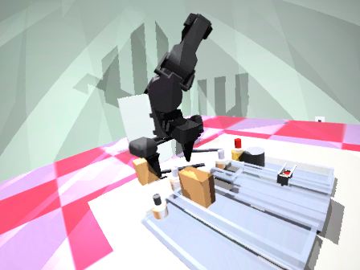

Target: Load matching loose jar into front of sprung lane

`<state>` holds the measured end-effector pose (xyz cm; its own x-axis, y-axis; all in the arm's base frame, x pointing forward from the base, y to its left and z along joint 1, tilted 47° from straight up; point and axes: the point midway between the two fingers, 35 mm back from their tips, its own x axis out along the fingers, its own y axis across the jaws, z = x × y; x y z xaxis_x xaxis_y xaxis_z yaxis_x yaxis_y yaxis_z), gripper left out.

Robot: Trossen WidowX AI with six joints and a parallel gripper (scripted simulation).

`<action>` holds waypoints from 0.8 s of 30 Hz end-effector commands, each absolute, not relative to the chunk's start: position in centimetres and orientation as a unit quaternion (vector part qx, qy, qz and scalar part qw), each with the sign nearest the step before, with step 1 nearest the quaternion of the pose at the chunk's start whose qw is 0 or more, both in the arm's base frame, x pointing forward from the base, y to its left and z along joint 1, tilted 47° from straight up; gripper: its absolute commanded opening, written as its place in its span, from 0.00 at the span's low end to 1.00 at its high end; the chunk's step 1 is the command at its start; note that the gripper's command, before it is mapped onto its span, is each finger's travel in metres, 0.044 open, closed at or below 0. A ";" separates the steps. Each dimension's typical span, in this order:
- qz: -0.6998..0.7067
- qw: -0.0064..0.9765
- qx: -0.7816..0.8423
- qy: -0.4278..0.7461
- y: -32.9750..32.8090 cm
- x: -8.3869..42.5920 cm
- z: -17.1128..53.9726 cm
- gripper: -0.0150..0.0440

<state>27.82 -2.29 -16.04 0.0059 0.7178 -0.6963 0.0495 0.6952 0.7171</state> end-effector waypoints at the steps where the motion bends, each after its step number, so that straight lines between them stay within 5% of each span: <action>1: 0.257 0.644 0.298 0.656 -2.0 27.6 -16.4 1.00; 22: 0.257 0.644 0.299 0.656 0.4 27.6 -18.6 1.00; 24: 0.257 0.644 0.299 0.656 0.4 27.6 -18.6 0.91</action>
